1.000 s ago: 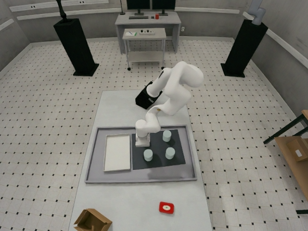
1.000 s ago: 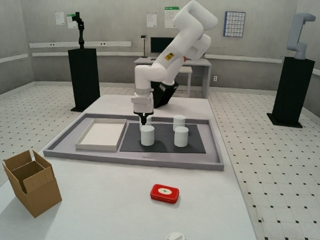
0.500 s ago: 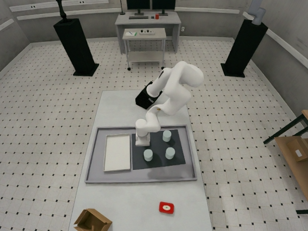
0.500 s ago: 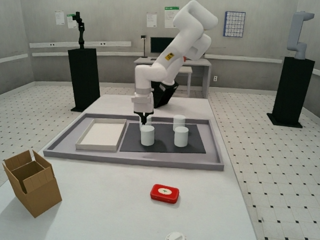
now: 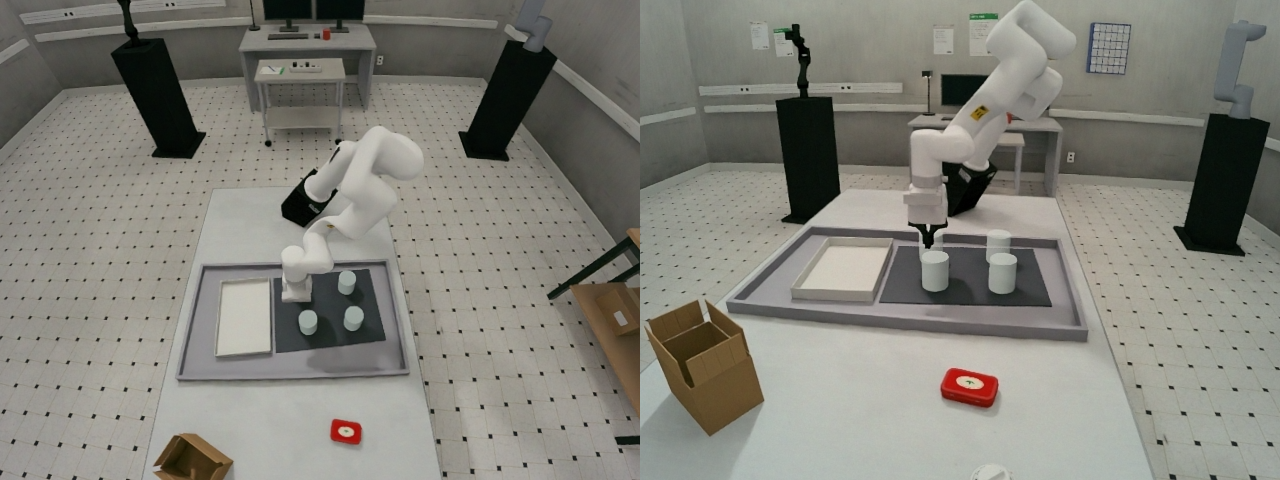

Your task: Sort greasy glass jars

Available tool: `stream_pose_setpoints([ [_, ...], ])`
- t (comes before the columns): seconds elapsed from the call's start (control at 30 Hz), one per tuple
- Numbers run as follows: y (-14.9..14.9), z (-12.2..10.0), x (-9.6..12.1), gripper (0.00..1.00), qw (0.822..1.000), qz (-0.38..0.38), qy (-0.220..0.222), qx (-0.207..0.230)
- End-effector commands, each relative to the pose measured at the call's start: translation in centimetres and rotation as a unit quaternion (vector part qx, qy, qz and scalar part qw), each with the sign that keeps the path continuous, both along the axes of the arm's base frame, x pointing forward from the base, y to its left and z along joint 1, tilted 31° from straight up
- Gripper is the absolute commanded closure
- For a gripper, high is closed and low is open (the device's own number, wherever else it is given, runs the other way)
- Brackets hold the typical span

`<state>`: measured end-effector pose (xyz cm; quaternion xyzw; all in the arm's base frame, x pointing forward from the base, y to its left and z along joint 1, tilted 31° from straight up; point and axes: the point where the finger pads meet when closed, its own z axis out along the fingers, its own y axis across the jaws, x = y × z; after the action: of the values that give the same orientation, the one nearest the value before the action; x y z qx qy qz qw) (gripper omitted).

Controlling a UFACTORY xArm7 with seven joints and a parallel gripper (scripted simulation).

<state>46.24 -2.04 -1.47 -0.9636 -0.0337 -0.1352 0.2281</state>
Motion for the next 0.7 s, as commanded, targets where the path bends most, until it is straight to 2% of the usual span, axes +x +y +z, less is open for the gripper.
stream_pose_setpoints([
  [0.0,-0.16,0.07,-0.03,1.00,1.000,-0.001,-0.001,-0.001],
  [0.67,-0.20,0.03,-0.47,1.00,1.000,-0.001,-0.001,-0.001],
])
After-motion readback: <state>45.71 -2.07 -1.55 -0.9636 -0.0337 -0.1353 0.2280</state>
